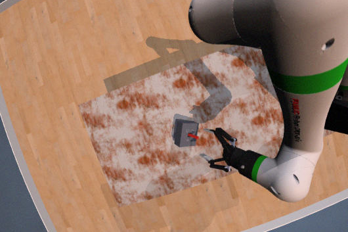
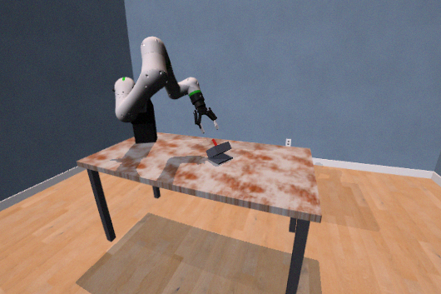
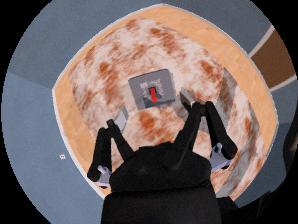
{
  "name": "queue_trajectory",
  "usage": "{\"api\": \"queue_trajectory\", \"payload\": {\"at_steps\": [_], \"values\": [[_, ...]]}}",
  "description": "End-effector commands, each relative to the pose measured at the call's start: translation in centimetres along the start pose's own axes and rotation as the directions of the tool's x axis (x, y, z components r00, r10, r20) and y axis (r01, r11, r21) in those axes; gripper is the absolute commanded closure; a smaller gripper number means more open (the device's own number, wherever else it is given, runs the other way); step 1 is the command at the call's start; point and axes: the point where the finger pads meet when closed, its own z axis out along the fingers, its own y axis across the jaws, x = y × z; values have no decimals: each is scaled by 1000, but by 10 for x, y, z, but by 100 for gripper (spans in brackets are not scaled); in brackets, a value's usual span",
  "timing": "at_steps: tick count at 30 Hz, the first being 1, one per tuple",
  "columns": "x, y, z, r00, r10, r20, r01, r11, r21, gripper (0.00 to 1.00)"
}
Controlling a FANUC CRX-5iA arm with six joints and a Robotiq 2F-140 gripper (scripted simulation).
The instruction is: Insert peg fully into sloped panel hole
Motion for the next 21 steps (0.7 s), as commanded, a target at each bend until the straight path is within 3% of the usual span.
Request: {"api": "queue_trajectory", "payload": {"at_steps": [1,11,21], "values": [[0,0,-3,1000,0,0,0,1000,0,18],[0,-1,-14,1000,0,0,0,1000,-1,0],[0,-1,-14,1000,0,0,0,1000,-1,0]]}}
